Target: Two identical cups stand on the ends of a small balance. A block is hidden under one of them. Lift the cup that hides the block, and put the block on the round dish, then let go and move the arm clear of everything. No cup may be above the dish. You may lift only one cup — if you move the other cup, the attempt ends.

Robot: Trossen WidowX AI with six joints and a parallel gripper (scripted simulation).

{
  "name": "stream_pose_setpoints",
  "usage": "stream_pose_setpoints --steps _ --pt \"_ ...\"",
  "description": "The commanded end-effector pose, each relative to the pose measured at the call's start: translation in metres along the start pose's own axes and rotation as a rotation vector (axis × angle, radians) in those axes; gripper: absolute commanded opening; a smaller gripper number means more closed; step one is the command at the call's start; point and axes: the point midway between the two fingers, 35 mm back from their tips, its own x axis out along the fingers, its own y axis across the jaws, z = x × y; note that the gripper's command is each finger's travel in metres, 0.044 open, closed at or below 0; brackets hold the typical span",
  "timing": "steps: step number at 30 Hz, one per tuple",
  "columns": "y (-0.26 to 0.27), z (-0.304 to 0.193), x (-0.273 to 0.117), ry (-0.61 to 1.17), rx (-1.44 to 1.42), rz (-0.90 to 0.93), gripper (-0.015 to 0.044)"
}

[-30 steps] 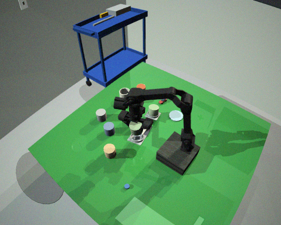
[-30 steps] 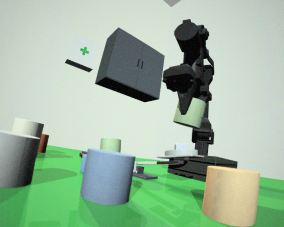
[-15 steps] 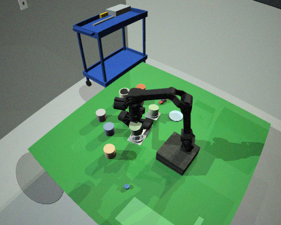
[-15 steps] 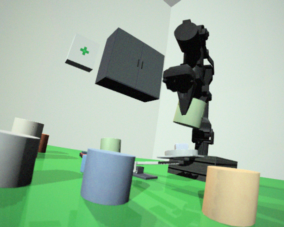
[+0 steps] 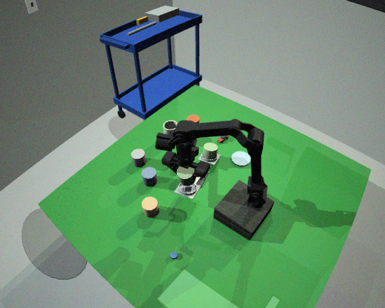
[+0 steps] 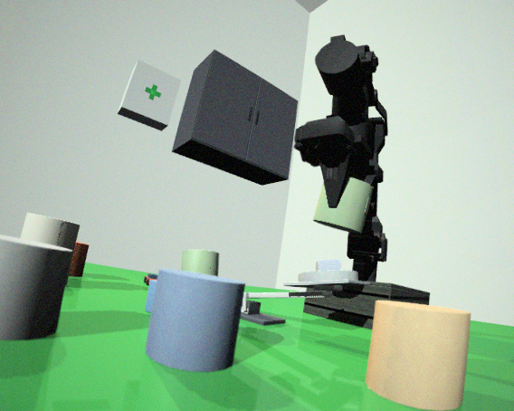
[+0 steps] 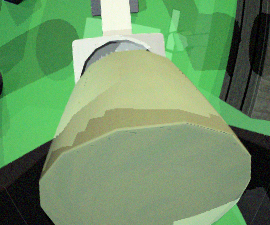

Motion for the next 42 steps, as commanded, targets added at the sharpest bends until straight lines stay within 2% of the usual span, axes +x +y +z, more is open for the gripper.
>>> stream_pose_setpoints --steps 1,21,42 --pt "0.000 0.000 0.000 0.000 0.000 0.000 0.0000" --pt "0.000 -0.001 0.001 0.000 0.000 0.000 0.0000" --pt "-0.016 -0.093 0.067 0.012 -0.020 0.010 0.0000"
